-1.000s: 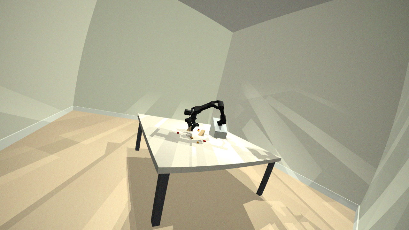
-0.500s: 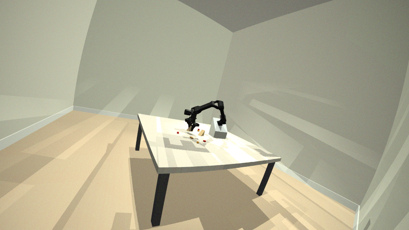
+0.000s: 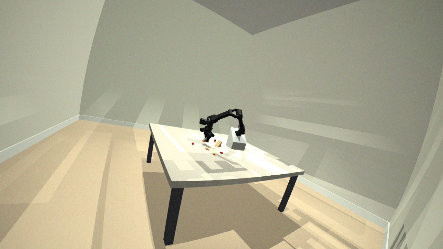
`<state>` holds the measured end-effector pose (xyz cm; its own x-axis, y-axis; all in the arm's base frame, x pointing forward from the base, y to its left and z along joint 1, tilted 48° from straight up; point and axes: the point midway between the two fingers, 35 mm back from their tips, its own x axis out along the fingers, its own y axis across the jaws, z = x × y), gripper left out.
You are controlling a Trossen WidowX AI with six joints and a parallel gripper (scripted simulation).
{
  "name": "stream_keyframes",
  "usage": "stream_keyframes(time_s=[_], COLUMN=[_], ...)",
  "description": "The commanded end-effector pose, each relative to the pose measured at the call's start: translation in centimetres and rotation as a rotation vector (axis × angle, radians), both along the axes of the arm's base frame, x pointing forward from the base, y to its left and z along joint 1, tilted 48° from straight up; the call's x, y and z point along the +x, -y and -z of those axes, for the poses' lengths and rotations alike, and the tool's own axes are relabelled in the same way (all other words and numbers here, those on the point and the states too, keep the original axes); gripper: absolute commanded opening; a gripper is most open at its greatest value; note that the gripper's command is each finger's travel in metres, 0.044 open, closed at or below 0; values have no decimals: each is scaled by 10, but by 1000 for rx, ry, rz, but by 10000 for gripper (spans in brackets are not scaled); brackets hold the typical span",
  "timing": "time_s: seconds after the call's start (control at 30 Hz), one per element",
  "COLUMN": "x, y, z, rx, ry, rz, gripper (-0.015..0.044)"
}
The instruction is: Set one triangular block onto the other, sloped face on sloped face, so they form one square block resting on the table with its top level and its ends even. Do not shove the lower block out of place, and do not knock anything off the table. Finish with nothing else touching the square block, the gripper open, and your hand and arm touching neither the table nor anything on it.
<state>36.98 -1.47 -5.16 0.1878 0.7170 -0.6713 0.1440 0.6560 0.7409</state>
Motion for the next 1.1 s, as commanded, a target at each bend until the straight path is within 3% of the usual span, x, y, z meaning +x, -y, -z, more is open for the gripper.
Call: stream_keyframes(time_s=[0.0, 1.07], x=[0, -1], y=[0, 1], z=[1, 2], rx=[20, 182], ry=[-71, -670], rz=[69, 632], gripper=[0, 0])
